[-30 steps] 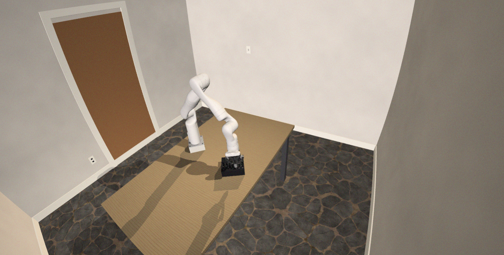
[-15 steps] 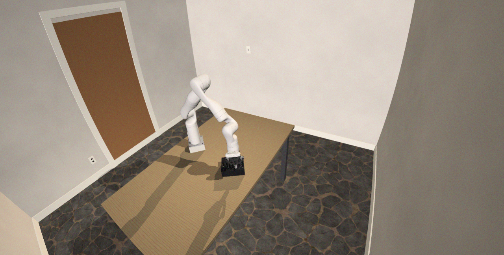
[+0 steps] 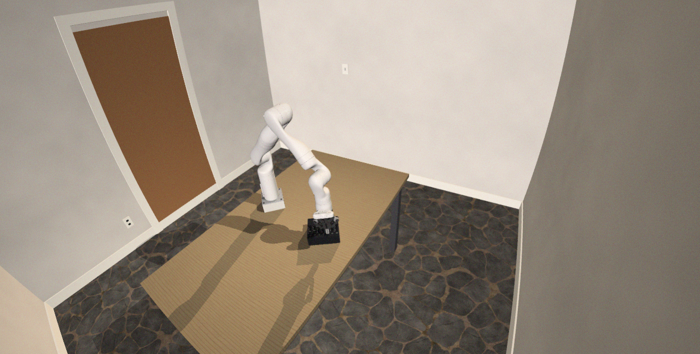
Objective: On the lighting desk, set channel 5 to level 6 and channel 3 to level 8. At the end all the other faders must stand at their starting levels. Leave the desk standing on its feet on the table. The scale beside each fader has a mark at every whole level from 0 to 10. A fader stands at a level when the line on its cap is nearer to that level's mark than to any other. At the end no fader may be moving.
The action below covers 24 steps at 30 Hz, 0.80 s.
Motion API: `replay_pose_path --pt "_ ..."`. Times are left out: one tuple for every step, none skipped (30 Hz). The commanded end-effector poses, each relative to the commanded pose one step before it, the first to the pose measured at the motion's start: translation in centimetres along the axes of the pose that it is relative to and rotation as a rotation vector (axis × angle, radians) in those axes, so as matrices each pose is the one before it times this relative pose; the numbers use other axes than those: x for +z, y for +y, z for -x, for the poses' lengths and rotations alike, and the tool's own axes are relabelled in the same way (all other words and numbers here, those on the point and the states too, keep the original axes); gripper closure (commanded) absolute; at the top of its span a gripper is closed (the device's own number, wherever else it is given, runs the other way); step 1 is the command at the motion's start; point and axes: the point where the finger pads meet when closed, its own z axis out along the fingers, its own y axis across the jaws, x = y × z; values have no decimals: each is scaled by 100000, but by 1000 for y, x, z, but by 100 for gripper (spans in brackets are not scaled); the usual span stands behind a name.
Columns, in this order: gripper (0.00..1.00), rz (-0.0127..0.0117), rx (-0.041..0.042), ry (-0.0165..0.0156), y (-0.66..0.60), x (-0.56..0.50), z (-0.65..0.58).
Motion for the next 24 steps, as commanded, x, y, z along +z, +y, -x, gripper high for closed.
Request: replay_pose_path --pt "100 -134 0 142 -44 -80 -41" --pt "100 0 0 0 0 0 3" --pt "100 0 0 0 0 0 5" --pt "100 0 0 0 0 0 7" --pt "100 0 0 0 0 0 8" --pt "100 0 0 0 0 0 11" --pt "100 0 0 0 0 0 0" --pt "100 0 0 0 0 0 0" --pt "100 0 0 0 0 0 13" --pt "100 0 0 0 0 0 15" --pt "100 0 0 0 0 0 18" --pt "100 0 0 0 0 0 20" --pt "100 0 0 0 0 0 23" --pt "100 0 0 0 0 0 25" --pt "100 0 0 0 0 0 28" --pt "100 0 0 0 0 0 30" --pt "100 0 0 0 0 0 33" --pt "100 0 0 0 0 0 36" --pt "100 0 0 0 0 0 38" --pt "100 0 0 0 0 0 41" --pt "100 0 0 0 0 0 43" --pt "100 0 0 0 0 0 45" --pt "100 0 0 0 0 0 47" --pt "100 0 0 0 0 0 0"
